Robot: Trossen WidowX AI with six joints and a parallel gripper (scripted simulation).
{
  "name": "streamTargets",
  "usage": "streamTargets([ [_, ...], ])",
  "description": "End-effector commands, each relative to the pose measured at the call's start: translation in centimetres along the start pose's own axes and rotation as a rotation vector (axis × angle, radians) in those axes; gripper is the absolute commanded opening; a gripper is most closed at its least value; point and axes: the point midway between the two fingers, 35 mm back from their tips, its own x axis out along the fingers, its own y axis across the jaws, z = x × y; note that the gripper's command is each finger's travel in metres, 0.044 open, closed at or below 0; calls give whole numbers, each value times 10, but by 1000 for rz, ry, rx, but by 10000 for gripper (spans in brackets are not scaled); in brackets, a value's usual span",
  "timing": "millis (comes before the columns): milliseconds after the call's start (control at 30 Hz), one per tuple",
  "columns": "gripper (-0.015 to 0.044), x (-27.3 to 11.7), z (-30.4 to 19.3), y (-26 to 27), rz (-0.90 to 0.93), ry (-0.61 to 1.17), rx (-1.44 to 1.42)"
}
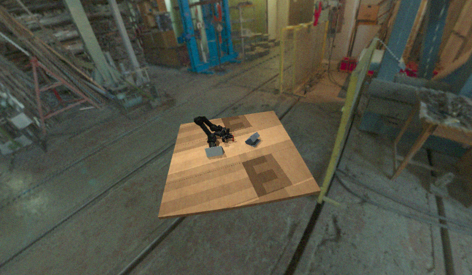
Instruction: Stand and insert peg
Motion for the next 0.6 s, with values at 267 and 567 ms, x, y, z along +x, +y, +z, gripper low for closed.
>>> streamTargets([
  [267,51,-2,-3,0,-2,-15,4],
  [567,51,-3,-4,-1,-3,-33,9],
])
